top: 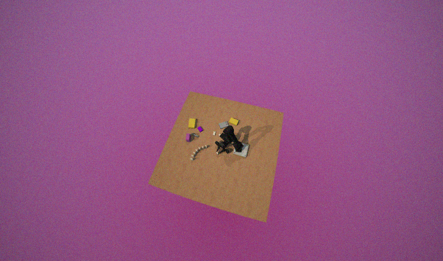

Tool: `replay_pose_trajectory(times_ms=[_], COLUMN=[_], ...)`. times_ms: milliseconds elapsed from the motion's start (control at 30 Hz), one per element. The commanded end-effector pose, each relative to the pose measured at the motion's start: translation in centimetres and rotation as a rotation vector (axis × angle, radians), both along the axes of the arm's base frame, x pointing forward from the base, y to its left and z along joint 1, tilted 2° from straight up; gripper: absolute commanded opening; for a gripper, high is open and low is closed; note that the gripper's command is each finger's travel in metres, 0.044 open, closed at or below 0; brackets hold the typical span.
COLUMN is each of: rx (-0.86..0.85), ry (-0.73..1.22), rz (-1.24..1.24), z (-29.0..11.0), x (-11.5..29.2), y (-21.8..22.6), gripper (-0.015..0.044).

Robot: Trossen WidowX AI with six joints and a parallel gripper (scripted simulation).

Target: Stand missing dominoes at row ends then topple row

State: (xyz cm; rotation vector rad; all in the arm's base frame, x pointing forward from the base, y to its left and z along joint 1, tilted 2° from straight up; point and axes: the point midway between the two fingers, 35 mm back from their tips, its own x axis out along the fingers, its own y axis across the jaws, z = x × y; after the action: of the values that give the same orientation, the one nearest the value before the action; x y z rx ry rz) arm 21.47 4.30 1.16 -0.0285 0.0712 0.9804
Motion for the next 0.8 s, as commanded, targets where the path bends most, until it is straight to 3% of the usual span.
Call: replay_pose_trajectory(times_ms=[0, 67, 500, 767], rx=[0.006, 0.006, 0.006, 0.004], ry=[0.007, 0.007, 0.007, 0.004], rz=[0.0, 0.0, 0.0, 0.0], z=[0.0, 0.0, 0.0, 2.1], x=[-0.2, -0.2, -0.2, 0.2], y=[0.1, 0.1, 0.1, -0.1], gripper=[0.0107, 0.0107, 0.044, 0.044])
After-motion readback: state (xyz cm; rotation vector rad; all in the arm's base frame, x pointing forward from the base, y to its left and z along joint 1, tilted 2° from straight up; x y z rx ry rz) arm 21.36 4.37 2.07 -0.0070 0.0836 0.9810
